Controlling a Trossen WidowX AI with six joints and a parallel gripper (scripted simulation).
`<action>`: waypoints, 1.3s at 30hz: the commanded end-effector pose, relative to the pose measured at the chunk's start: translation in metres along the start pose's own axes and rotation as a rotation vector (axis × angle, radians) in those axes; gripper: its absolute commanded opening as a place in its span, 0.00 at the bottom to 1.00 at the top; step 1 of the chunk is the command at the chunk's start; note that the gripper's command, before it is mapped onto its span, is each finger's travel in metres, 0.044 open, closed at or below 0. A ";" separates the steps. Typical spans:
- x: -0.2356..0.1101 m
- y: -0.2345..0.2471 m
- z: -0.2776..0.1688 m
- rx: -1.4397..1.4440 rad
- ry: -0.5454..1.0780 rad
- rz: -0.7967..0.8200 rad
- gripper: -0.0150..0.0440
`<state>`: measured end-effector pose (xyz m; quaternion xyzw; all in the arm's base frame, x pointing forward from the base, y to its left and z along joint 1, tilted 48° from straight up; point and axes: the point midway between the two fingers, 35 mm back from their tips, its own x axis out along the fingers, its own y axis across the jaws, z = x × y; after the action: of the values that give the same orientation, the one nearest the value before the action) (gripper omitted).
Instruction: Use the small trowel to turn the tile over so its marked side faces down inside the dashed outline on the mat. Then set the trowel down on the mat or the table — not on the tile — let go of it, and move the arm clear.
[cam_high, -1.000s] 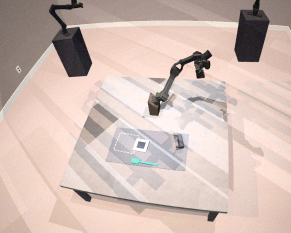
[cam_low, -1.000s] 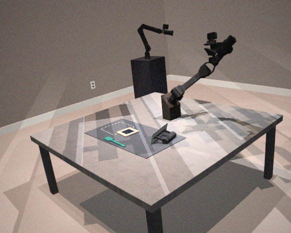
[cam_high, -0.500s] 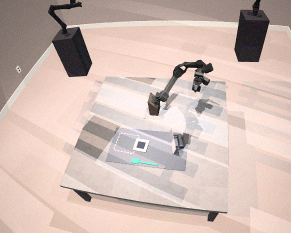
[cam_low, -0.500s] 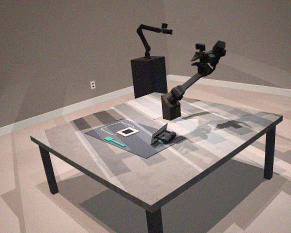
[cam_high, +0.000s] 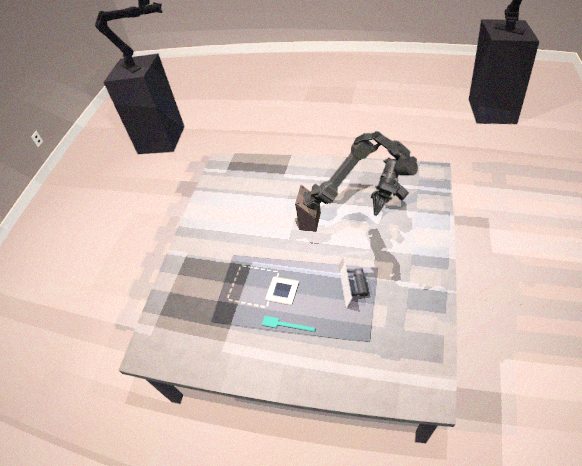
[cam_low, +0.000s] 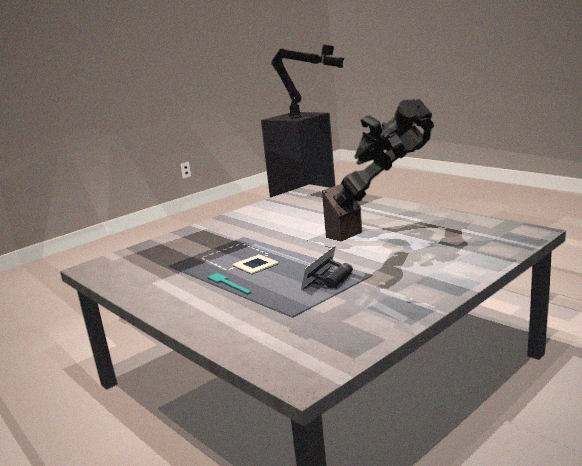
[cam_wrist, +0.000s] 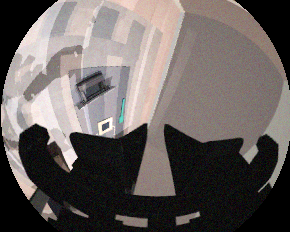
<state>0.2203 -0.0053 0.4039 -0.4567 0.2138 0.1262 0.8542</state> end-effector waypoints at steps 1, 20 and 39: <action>0.032 0.017 -0.005 -0.051 0.001 0.121 0.42; 0.135 0.118 -0.023 -0.236 -0.208 0.673 0.42; 0.169 0.198 -0.041 -0.218 -0.506 0.976 0.42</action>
<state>0.2783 0.0716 0.1620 -0.3517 0.1780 0.6289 0.6702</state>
